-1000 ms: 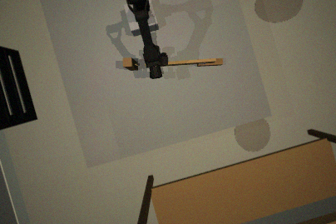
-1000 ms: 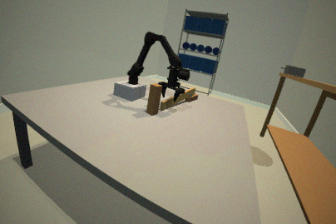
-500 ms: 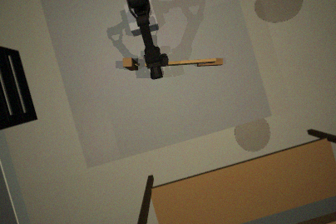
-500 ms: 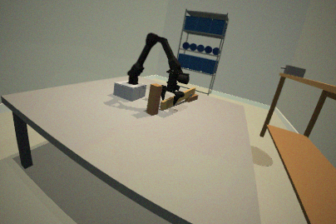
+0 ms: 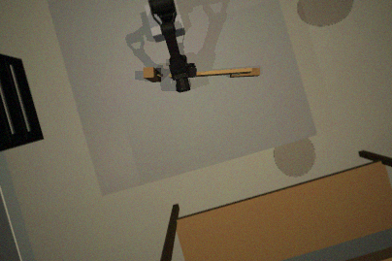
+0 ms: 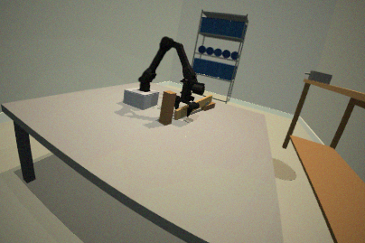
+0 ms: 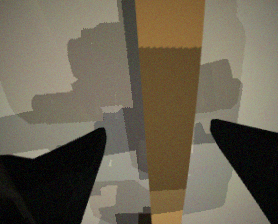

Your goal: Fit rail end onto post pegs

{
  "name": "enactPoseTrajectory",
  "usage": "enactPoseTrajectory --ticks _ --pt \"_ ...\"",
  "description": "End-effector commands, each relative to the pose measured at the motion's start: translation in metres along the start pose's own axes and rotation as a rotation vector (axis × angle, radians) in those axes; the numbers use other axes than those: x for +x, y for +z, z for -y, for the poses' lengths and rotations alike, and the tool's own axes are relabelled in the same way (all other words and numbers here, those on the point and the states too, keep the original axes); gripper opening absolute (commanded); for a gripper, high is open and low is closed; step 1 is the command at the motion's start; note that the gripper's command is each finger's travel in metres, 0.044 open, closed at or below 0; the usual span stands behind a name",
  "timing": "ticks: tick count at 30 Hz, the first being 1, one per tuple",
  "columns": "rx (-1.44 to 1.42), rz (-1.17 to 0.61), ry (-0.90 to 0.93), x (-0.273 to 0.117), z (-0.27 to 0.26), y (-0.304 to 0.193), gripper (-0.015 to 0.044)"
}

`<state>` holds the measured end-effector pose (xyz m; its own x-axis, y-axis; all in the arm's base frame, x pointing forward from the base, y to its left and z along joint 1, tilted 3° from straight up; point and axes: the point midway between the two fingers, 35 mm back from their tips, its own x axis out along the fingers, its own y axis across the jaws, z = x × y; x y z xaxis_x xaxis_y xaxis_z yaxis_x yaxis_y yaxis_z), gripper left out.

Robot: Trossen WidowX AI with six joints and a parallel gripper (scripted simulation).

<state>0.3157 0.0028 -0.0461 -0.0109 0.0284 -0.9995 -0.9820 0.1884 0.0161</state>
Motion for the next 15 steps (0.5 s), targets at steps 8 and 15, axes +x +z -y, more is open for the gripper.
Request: enactPoseTrajectory --ticks 8,15 --pt "0.003 -0.005 0.002 0.0017 -0.0012 -0.0008 0.0151" --pt "0.003 -0.005 0.002 0.0017 -0.0012 -0.0008 0.0046"
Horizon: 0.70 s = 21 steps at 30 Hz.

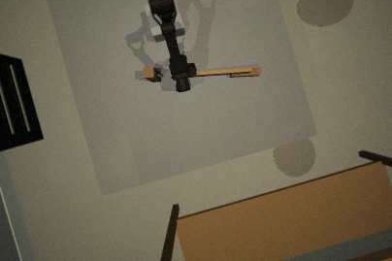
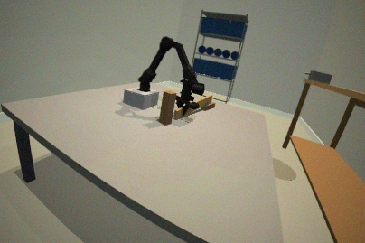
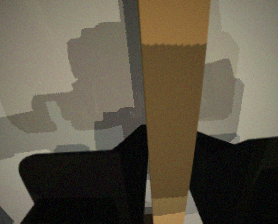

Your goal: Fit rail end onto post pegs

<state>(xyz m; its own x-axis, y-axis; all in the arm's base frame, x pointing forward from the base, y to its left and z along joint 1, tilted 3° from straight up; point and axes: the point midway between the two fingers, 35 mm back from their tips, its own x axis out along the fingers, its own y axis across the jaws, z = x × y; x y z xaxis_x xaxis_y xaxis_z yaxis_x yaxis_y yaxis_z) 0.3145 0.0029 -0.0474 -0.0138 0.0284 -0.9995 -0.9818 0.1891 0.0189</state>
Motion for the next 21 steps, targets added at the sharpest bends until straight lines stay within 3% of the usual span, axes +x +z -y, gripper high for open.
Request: enactPoseTrajectory --ticks 1,4,21 --pt "0.002 -0.004 -0.001 0.0004 0.0000 -0.0006 0.0039" --pt "0.002 -0.004 -0.001 0.0004 0.0000 -0.0006 0.0000" --pt "0.002 -0.004 -0.001 -0.0027 0.0001 0.0002 0.0000"
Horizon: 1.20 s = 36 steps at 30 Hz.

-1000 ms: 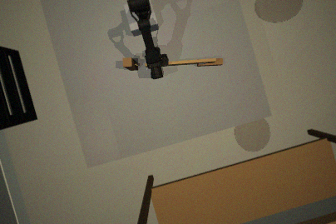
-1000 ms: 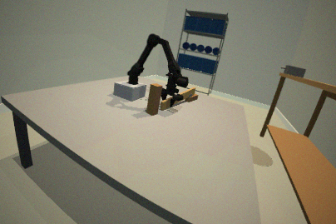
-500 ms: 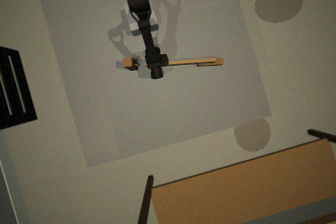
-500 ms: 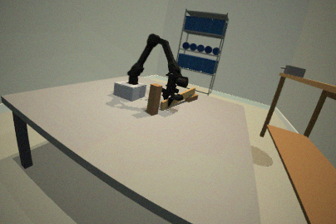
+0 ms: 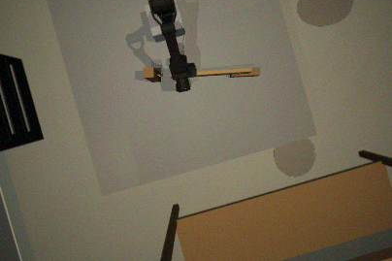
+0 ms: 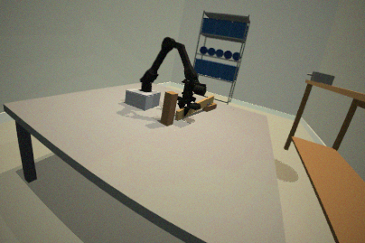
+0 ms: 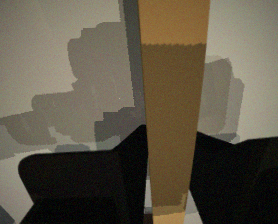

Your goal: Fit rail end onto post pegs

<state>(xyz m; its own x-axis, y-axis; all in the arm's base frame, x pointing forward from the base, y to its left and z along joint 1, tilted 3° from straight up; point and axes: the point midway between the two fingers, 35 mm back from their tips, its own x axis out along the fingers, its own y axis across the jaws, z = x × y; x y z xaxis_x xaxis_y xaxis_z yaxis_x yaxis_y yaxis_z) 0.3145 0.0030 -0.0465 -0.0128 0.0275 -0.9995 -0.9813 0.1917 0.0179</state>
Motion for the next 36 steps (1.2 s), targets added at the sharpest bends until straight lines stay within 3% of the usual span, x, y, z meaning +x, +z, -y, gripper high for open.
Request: enactPoseTrajectory --ticks 1,36 --pt "0.000 -0.003 0.000 -0.002 0.000 0.000 0.0000" --pt "0.000 -0.004 -0.001 -0.020 0.003 0.000 0.0000"
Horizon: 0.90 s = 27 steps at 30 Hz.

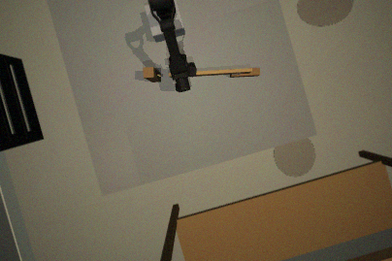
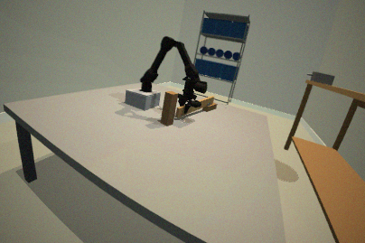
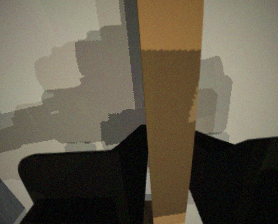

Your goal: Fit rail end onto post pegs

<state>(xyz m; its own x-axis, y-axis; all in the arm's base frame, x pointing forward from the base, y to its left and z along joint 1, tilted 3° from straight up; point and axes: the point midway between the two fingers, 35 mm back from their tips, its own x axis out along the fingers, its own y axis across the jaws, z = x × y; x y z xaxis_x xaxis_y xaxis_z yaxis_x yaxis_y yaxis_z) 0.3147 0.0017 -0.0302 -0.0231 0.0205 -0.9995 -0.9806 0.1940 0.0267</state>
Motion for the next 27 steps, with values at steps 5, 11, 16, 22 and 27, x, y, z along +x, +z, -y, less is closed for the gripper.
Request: enactPoseTrajectory --ticks 5,11,16,22,27 --pt "-0.003 0.005 -0.009 -0.007 0.003 0.001 0.0000" --pt "-0.003 0.005 -0.009 -0.010 0.004 0.001 0.0000" --pt "-0.003 0.005 -0.009 -0.012 0.004 0.001 0.0000" --pt "-0.003 0.005 -0.009 -0.015 0.004 0.001 0.0000" --pt "-0.003 0.005 -0.009 -0.018 0.004 0.001 0.0000"
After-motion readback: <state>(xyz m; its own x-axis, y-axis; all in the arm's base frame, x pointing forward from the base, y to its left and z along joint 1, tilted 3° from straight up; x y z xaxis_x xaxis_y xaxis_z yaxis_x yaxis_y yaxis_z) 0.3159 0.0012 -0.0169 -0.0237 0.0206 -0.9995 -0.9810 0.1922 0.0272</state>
